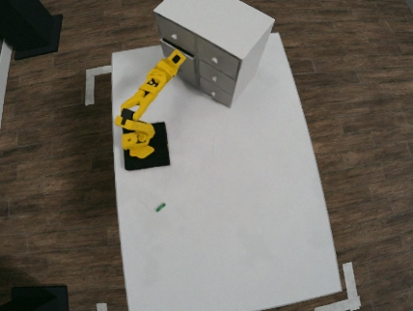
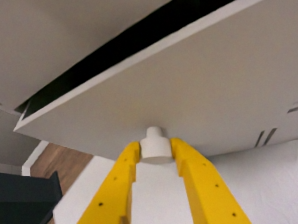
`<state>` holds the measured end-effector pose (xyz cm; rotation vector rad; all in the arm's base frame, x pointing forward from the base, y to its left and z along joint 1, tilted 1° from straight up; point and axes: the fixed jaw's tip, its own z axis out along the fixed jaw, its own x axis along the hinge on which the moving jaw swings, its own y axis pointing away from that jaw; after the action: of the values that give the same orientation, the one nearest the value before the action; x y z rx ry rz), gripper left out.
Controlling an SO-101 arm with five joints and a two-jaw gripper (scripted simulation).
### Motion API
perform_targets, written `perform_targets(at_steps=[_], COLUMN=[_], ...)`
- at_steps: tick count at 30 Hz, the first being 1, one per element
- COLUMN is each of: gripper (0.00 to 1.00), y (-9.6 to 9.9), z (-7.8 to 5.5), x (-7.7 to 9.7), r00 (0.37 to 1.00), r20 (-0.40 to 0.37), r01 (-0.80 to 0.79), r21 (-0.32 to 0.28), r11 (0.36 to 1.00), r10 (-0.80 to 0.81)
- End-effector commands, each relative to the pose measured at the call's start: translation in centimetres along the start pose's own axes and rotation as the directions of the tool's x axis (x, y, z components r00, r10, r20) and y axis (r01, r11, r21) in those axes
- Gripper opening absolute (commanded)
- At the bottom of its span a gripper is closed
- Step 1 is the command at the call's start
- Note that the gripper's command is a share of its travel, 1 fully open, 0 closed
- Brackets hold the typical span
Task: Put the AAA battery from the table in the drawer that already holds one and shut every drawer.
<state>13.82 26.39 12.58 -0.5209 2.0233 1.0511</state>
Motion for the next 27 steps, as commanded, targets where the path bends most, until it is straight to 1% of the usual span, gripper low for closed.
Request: perform_targets(at_steps=[1, 8, 23, 27], gripper=[0.00, 0.00, 0.00, 0.00], y=[0.25, 0.25, 0.25, 0.26], z=[-0.40, -0.65, -0.65, -0.86], x=[0.33, 0.45, 0.45, 0.54], r00=[1.000, 1.000, 1.000, 1.000], r20=[-0.006, -0.007, -0.007, -0.008], r01=[0.006, 0.006, 0.006, 0.007], r21=[-0.011, -0.013, -0.013, -0.014], r11=[1.000, 1.000, 1.000, 1.000], r10=[-0.006, -0.007, -0.007, -0.007])
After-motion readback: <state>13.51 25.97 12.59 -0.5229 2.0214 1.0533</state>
